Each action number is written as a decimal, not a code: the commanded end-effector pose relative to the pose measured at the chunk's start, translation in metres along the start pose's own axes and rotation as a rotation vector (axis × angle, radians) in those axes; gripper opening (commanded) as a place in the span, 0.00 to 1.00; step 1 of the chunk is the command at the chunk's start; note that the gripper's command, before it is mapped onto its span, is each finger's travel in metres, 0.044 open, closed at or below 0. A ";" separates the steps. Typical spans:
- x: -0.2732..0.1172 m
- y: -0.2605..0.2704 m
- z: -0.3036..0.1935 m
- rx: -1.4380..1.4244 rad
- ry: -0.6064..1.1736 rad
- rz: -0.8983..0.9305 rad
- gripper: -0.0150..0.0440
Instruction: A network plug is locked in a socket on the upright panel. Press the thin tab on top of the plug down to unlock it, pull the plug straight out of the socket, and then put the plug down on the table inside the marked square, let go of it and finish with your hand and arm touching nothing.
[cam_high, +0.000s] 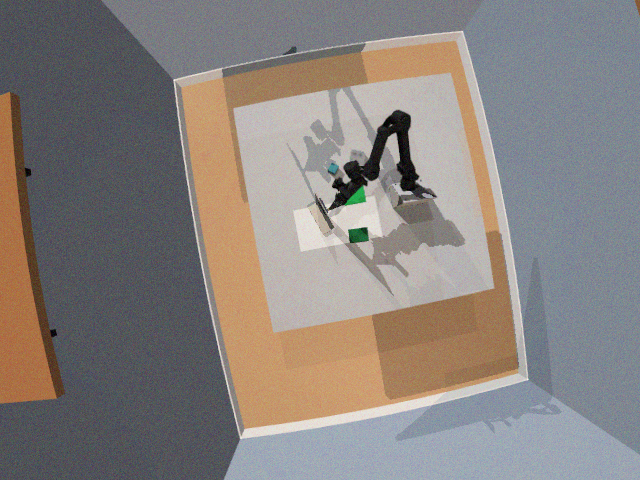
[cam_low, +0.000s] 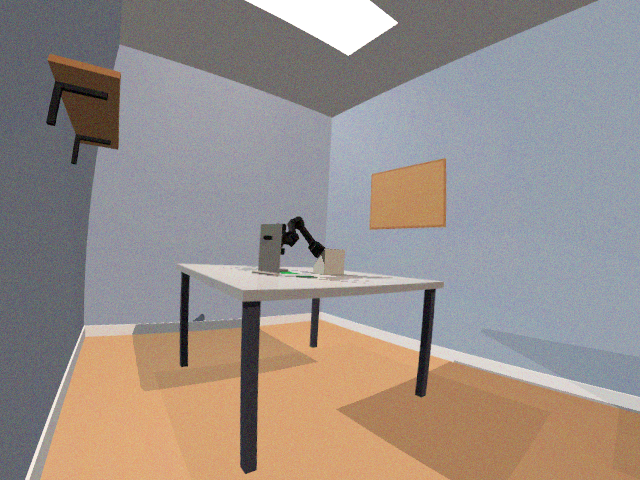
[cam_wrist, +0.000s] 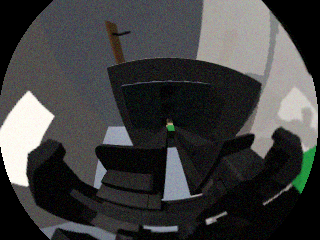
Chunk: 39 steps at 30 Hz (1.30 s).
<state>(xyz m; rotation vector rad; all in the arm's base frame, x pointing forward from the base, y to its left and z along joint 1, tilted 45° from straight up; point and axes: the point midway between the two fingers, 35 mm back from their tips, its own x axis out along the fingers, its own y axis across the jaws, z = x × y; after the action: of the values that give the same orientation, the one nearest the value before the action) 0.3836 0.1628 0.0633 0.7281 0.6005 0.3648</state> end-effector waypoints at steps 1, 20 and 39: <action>-0.004 -0.001 -0.001 0.005 -0.002 -0.002 0.25; -0.014 -0.001 -0.002 0.005 -0.001 -0.003 0.25; -0.024 -0.001 0.000 0.005 -0.001 -0.003 0.25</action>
<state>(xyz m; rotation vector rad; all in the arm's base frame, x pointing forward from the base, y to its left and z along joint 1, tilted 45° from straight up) 0.3685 0.1518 0.0735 0.7353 0.5918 0.3611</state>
